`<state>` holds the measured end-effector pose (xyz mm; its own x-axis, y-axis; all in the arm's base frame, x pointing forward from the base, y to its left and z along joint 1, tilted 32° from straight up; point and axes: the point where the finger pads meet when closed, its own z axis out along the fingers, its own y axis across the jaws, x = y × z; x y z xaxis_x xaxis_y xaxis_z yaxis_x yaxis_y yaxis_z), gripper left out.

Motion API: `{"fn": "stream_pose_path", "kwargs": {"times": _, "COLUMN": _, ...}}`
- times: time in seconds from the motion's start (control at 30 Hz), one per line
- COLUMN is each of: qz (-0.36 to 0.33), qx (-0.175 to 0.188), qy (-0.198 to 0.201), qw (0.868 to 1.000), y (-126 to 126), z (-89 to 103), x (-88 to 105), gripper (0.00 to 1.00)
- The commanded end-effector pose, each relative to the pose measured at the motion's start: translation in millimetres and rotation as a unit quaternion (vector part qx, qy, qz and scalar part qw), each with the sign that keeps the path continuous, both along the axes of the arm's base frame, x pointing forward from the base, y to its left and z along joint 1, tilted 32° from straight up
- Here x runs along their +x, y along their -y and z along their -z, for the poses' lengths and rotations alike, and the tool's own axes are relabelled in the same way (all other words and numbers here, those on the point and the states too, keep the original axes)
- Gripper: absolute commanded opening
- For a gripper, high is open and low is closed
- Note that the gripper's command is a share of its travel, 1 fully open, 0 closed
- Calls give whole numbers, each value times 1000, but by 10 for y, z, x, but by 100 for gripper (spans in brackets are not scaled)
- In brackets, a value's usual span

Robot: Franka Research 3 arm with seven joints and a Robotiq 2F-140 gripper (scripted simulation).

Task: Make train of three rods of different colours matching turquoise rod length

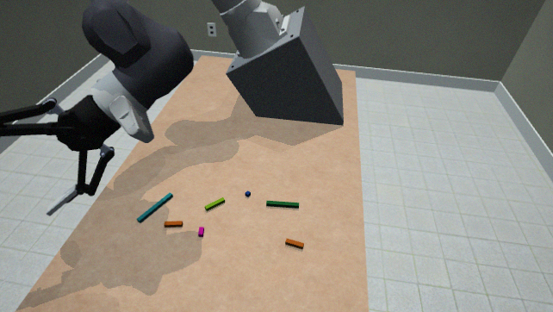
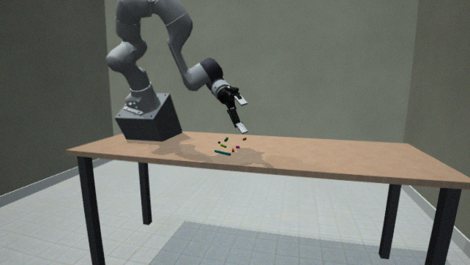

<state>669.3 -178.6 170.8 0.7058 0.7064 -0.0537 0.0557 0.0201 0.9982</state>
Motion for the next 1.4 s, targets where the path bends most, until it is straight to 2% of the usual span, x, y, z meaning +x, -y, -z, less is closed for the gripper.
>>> {"fn": "stream_pose_path", "kwargs": {"times": 0.0, "qz": 0, "qx": 0, "qy": 0, "qw": 1000, "y": -1, "z": -1, "x": 0, "gripper": 100}}
{"fn": "stream_pose_path", "kwargs": {"times": 0.57, "qz": 0, "qx": 1, "qy": -1, "qw": 1000, "y": -5, "z": 7, "x": -8, "gripper": 100}}
{"fn": "stream_pose_path", "kwargs": {"times": 0.6, "qz": 2, "qx": 6, "qy": -10, "qw": 1000, "y": -30, "z": 57, "x": -60, "gripper": 100}}
{"fn": "stream_pose_path", "kwargs": {"times": 0.67, "qz": 9, "qx": 30, "qy": -56, "qw": 998, "y": -169, "z": 309, "x": -340, "gripper": 100}}
{"fn": "stream_pose_path", "kwargs": {"times": 1.03, "qz": 32, "qx": 96, "qy": -174, "qw": 980, "y": -527, "z": 965, "x": -1071, "gripper": 100}}
{"fn": "stream_pose_path", "kwargs": {"times": 1.1, "qz": 32, "qx": 96, "qy": -174, "qw": 980, "y": -527, "z": 965, "x": -1071, "gripper": 100}}
{"fn": "stream_pose_path", "kwargs": {"times": 1.13, "qz": 37, "qx": 110, "qy": -200, "qw": 973, "y": -610, "z": 1112, "x": -1238, "gripper": 100}}
{"fn": "stream_pose_path", "kwargs": {"times": 1.37, "qz": 50, "qx": 149, "qy": -271, "qw": 950, "y": -839, "z": 1510, "x": -1694, "gripper": 100}}
